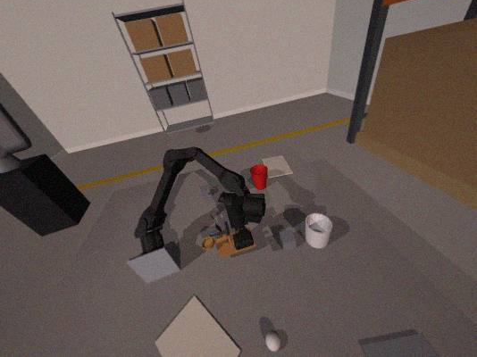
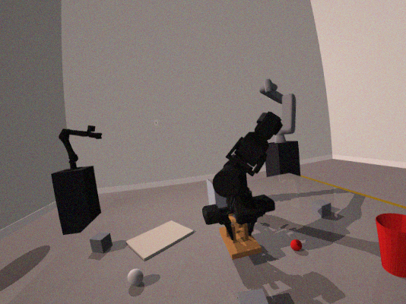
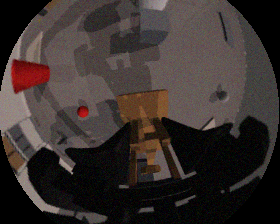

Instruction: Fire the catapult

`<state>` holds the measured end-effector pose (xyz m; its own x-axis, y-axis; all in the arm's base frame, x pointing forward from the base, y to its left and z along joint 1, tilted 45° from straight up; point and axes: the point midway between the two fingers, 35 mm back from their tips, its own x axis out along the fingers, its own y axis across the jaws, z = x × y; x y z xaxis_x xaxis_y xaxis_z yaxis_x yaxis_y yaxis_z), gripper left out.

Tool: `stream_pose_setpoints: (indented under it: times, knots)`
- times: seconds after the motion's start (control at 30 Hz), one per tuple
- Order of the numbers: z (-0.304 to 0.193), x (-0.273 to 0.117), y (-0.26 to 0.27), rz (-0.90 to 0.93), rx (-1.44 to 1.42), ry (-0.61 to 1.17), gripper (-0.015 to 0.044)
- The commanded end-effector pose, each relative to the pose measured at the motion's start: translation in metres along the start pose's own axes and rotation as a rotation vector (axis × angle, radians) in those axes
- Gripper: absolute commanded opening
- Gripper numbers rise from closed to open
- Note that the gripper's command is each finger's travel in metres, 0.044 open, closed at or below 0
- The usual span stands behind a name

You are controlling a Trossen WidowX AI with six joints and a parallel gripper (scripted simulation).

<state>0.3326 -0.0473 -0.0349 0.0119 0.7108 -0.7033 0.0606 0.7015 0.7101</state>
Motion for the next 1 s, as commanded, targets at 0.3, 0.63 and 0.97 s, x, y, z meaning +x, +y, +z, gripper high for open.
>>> stream_pose_setpoints:
  times: [0.3, 0.63, 0.97]
  knots:
    - [0.004, -0.004, -0.016, -0.006, 0.147, -0.009, 0.0000]
    - [0.005, 0.011, -0.017, -0.007, 0.147, -0.010, 0.0000]
    - [0.005, 0.028, -0.017, -0.006, 0.147, -0.010, 0.0000]
